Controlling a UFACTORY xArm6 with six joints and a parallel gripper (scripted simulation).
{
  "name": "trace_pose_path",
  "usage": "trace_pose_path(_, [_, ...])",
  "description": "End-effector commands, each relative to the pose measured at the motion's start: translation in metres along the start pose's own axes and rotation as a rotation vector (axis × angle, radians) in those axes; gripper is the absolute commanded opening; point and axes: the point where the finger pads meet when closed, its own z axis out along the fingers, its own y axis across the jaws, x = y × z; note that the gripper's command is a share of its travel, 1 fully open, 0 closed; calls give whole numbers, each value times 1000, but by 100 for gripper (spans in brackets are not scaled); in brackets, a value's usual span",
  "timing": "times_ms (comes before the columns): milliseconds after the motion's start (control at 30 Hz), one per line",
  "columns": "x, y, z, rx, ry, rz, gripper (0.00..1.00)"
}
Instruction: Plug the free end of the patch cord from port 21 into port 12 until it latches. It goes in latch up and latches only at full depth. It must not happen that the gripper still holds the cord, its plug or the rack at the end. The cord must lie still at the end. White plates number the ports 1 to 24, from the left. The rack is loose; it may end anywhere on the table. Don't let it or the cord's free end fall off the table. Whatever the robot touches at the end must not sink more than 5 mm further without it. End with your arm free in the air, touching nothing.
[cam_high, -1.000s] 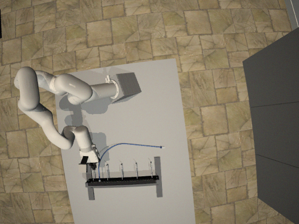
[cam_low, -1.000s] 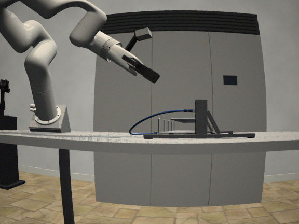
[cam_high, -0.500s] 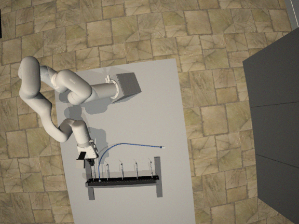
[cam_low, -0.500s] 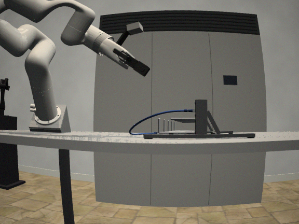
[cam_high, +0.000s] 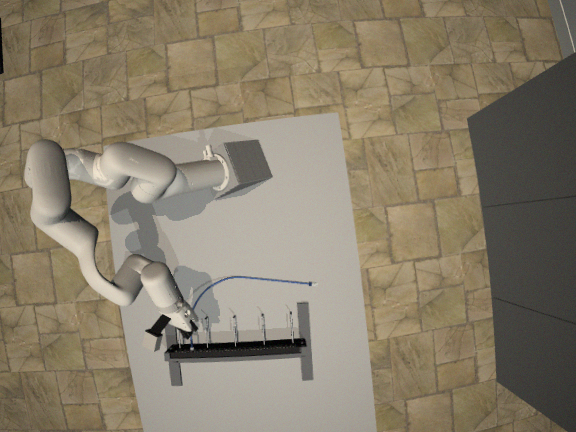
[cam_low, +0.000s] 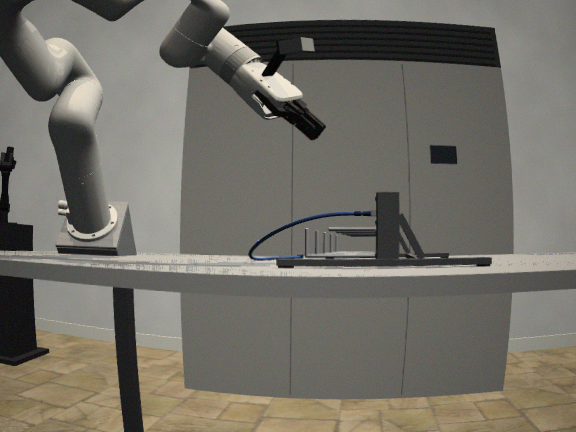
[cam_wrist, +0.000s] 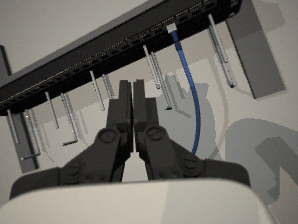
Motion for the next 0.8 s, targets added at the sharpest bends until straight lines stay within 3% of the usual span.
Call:
trace_pose_path(0, [7,-23,14,-47,-52,152,0])
trace_pose_path(433, [-15,-109,38,-173,-212,554,0])
trace_pose_path(500, [-15,-109,38,-173,-212,554,0])
trace_pose_path(533, [-28,-131,40,-215,-245,638,0])
trace_pose_path(767, [-64,-180,40,-325,-308,810,0])
